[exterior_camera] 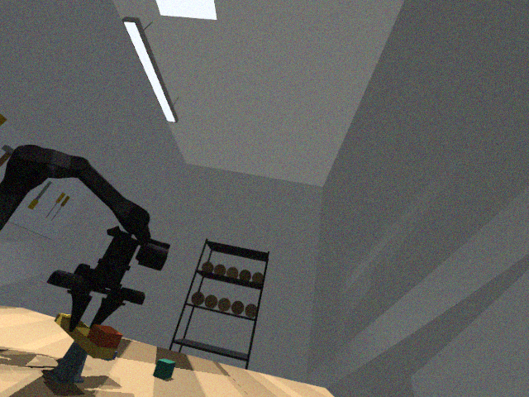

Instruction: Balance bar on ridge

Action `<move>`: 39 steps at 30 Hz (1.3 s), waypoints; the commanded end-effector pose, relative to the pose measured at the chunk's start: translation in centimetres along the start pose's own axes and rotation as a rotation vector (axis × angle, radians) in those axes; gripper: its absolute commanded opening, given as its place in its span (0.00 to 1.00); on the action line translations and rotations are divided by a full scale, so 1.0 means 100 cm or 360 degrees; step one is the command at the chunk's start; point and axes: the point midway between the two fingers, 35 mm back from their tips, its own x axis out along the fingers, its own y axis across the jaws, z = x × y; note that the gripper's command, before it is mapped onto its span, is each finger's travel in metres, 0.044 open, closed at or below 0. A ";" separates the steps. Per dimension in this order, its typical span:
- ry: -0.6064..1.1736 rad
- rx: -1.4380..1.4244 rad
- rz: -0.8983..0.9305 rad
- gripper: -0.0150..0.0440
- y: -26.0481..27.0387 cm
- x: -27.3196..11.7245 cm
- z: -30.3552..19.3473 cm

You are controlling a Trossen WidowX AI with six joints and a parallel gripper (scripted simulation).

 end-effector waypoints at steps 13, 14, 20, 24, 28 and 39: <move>-0.0004 -0.0006 -0.0002 0.25 0.000 0.002 0.001; -0.0004 -0.0006 -0.0002 0.25 0.000 0.002 0.001; -0.0004 -0.0006 -0.0002 0.25 0.000 0.003 0.001; -0.0004 -0.0006 -0.0002 0.25 0.000 0.003 0.001; -0.0004 -0.0006 -0.0002 0.25 0.000 0.004 0.001; -0.0004 -0.0006 -0.0002 0.25 0.000 0.004 0.001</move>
